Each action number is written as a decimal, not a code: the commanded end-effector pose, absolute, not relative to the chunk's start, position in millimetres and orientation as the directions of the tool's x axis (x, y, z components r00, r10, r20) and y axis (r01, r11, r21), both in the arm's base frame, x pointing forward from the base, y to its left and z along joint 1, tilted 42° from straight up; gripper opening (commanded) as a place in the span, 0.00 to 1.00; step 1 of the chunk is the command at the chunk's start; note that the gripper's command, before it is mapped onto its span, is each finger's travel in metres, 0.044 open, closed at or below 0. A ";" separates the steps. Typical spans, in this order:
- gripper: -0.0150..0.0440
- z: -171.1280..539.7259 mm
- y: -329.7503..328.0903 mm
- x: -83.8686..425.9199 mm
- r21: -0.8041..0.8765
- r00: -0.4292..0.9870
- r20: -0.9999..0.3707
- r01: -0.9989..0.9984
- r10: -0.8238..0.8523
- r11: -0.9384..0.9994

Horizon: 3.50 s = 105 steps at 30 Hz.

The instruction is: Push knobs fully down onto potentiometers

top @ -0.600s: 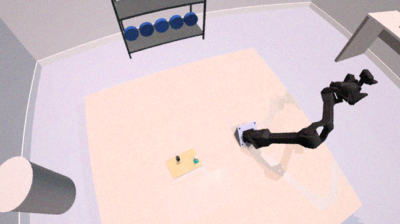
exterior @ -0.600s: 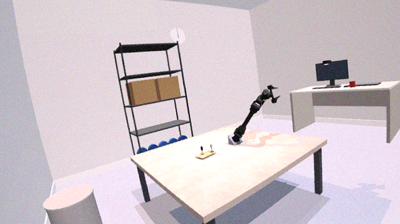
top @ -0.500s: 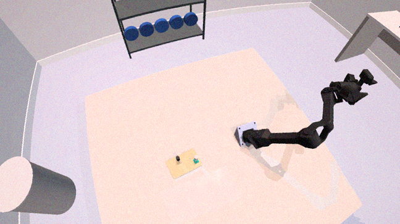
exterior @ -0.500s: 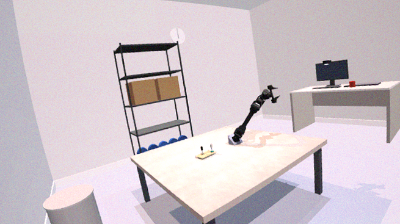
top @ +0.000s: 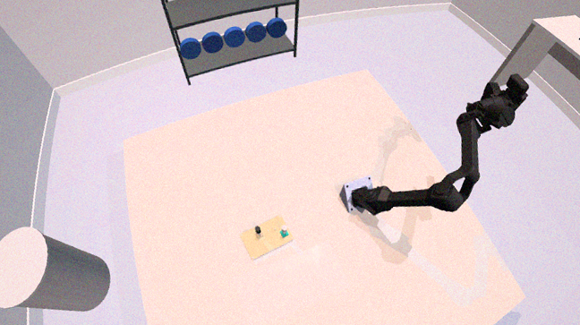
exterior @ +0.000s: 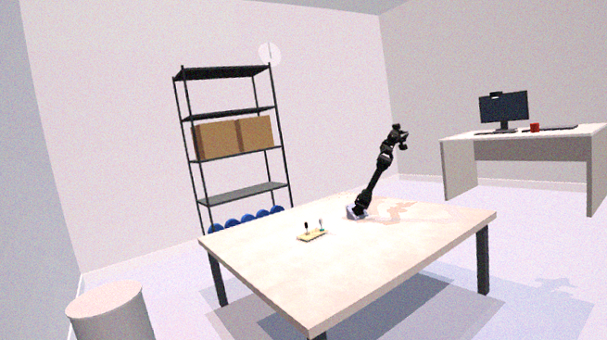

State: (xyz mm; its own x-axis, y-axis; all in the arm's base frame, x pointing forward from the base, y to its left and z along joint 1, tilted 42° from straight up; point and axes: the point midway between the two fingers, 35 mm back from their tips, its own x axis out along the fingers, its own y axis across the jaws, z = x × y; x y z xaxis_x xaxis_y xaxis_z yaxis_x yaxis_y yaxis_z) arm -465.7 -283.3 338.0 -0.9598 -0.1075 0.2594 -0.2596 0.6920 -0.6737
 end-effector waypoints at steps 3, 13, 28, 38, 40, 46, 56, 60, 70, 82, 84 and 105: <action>0.25 318.6 -341.4 -434.6 -0.708 -0.944 0.174 -0.317 -0.280 0.631; 0.25 282.1 -428.0 -365.3 -0.780 -0.842 0.007 -0.343 -0.540 0.524; 0.25 219.6 -516.1 -219.4 -0.856 -0.535 -0.280 -0.236 -0.797 0.459; 0.25 180.3 -537.3 -107.9 -0.854 -0.275 -0.466 -0.107 -0.841 0.508; 0.25 172.6 -537.3 -83.8 -0.843 -0.219 -0.504 -0.085 -0.836 0.531; 0.25 150.9 -528.8 -12.4 -0.789 -0.055 -0.612 -0.025 -0.789 0.613; 0.25 122.6 -494.4 88.9 -0.674 0.158 -0.727 0.017 -0.668 0.738; 0.25 111.2 -471.6 129.1 -0.587 0.235 -0.783 0.030 -0.576 0.809; 0.25 90.3 -397.6 213.2 -0.313 0.360 -0.882 0.032 -0.303 0.949; 0.25 80.2 -287.1 281.1 0.073 0.368 -0.927 0.002 0.067 0.997; 0.25 80.2 -267.6 288.7 0.137 0.355 -0.926 0.001 0.128 0.991; 0.25 109.0 -68.9 310.1 0.619 0.028 -0.779 0.193 0.626 0.762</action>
State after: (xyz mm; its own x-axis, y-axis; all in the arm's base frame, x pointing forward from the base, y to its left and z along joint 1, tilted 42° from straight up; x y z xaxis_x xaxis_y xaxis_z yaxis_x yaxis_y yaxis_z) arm 311.4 -102.5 99.0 0.1005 0.5580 -0.8237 0.1283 0.8138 0.5669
